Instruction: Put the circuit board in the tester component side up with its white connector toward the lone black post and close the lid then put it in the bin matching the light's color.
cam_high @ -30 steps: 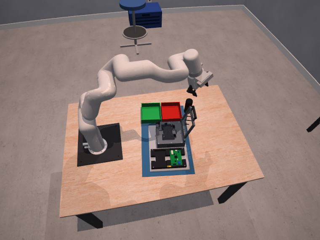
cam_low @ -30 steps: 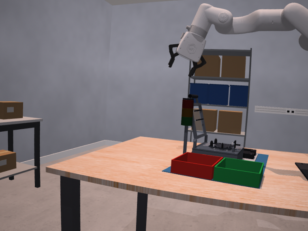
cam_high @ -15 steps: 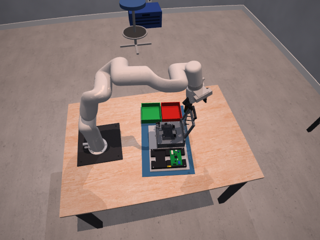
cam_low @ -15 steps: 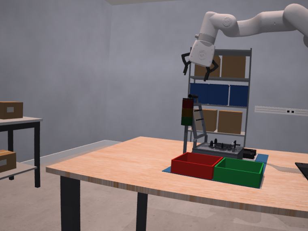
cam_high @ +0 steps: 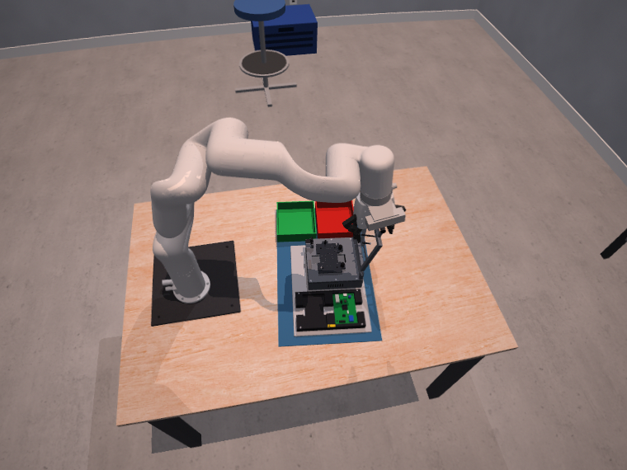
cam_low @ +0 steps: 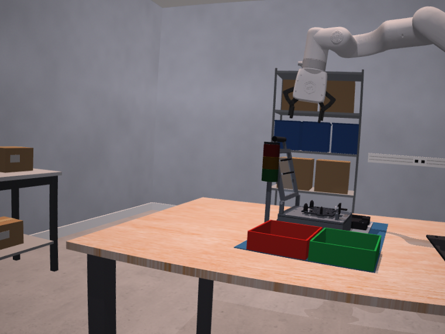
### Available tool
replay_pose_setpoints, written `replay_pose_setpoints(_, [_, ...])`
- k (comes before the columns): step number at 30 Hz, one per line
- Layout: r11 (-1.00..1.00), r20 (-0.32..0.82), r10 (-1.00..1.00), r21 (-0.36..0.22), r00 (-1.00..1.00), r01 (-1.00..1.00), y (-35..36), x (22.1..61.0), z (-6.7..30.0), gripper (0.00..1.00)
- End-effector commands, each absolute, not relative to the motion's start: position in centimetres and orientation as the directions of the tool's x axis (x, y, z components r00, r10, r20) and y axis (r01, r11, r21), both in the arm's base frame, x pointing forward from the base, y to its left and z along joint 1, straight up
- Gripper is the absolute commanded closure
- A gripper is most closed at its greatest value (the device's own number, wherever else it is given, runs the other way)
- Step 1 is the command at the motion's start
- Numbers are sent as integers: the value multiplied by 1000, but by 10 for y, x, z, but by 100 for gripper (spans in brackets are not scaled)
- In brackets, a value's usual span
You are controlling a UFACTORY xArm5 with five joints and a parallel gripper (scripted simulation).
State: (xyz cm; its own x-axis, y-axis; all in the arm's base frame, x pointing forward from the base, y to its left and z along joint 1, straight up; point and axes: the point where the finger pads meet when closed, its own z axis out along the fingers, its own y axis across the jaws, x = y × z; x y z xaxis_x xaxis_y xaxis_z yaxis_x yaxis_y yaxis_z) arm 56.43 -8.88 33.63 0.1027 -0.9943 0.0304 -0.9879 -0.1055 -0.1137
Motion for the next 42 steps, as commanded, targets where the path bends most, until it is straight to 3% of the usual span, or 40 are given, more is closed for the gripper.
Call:
replay_pose_setpoints(1, [-20,16,-1000,-66,19,-998,-121,535,333,0])
replay_pose_setpoints(10, [80,1,-997,-4,-80,-997,-151,501,328,0])
replay_pose_setpoints(42, [81,1,-997,-3,-81,-997,-152,500,325,0])
